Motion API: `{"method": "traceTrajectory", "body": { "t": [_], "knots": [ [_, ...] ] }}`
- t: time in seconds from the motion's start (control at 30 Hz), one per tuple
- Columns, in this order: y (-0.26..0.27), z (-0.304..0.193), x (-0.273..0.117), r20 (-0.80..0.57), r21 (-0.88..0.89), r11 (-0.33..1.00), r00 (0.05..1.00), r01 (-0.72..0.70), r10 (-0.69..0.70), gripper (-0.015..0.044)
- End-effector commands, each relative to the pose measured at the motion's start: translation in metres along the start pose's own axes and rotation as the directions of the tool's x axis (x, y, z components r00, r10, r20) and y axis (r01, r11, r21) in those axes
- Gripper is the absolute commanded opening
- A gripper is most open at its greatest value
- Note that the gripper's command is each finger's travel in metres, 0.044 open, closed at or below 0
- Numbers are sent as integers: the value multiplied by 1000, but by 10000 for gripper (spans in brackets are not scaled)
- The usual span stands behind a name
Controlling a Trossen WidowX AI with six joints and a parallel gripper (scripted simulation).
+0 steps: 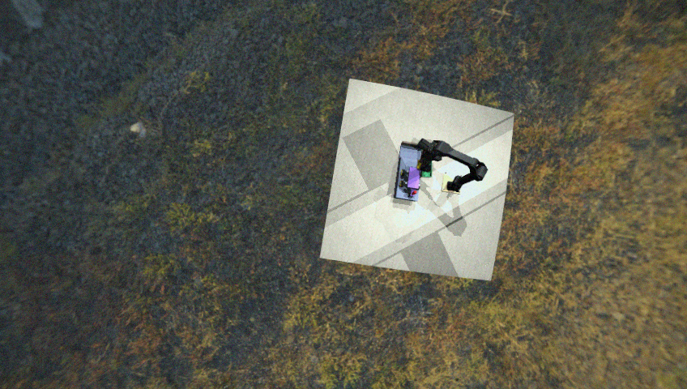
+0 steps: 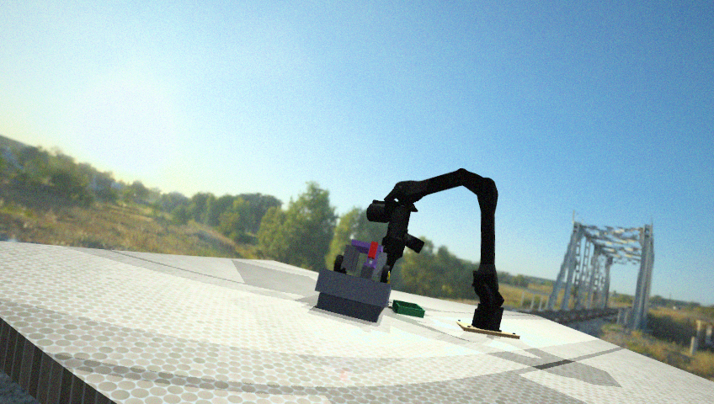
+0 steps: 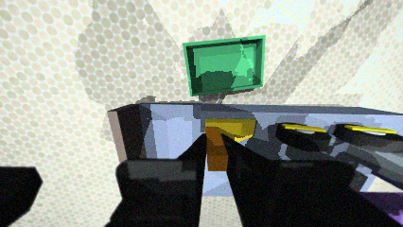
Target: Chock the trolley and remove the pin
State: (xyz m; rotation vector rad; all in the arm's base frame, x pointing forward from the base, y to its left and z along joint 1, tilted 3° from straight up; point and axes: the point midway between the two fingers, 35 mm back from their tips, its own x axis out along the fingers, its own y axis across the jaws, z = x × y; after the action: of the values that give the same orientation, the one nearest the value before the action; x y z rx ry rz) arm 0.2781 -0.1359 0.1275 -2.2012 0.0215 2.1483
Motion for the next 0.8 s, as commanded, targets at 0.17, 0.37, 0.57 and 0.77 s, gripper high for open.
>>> {"method": "traceTrajectory", "body": {
  "t": [0.17,0.37,0.57,0.77],
  "knots": [
    [-7,0,1,-1,4,1000,1000,7,-7,0],
    [-13,-1,0,-1,4,1000,1000,7,-7,0],
    [-18,-1,-1,-1,4,1000,1000,7,-7,0],
    [-23,-2,-1,-1,4,1000,1000,8,-8,0]
  ]
}}
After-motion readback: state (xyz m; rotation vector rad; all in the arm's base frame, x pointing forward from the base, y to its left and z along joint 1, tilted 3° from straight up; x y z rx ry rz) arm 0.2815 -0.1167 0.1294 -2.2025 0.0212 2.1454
